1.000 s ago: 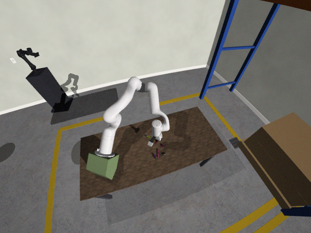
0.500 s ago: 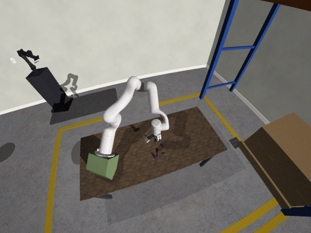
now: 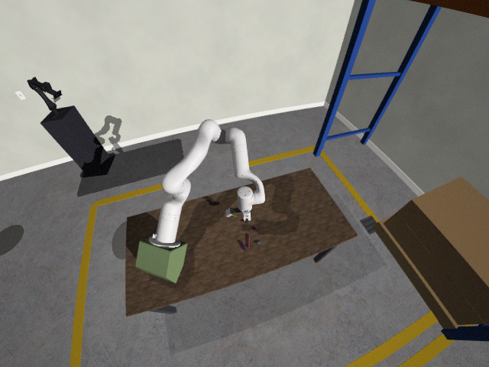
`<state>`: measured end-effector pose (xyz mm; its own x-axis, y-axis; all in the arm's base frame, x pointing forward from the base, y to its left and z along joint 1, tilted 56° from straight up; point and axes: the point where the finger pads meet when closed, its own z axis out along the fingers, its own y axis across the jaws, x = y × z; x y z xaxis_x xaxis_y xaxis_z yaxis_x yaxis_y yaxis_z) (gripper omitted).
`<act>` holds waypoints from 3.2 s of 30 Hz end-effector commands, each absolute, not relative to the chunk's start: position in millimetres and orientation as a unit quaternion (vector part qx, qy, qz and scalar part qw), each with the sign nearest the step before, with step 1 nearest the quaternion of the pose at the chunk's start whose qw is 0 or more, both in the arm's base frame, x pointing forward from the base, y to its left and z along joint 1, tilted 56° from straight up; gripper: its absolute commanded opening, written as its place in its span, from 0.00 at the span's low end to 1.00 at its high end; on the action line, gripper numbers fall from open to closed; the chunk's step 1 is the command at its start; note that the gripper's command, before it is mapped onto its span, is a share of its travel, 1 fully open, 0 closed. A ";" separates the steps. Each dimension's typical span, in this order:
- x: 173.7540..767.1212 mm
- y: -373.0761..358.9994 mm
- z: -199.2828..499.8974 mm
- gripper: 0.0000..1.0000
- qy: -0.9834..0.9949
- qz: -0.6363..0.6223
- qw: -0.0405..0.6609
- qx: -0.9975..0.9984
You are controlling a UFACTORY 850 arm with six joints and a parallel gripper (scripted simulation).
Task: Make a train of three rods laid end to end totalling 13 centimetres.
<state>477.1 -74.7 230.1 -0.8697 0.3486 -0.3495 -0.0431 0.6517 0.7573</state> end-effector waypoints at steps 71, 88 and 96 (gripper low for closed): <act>463.7 -45.2 255.6 0.04 0.291 0.385 -0.270 0.833; 460.1 -38.3 260.8 0.04 0.068 0.303 -0.360 0.880; 458.2 -34.9 263.4 0.04 -0.048 0.253 -0.396 0.881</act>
<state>458.8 -36.1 261.8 0.8386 -0.1977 0.5076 0.2335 -0.7114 -0.6628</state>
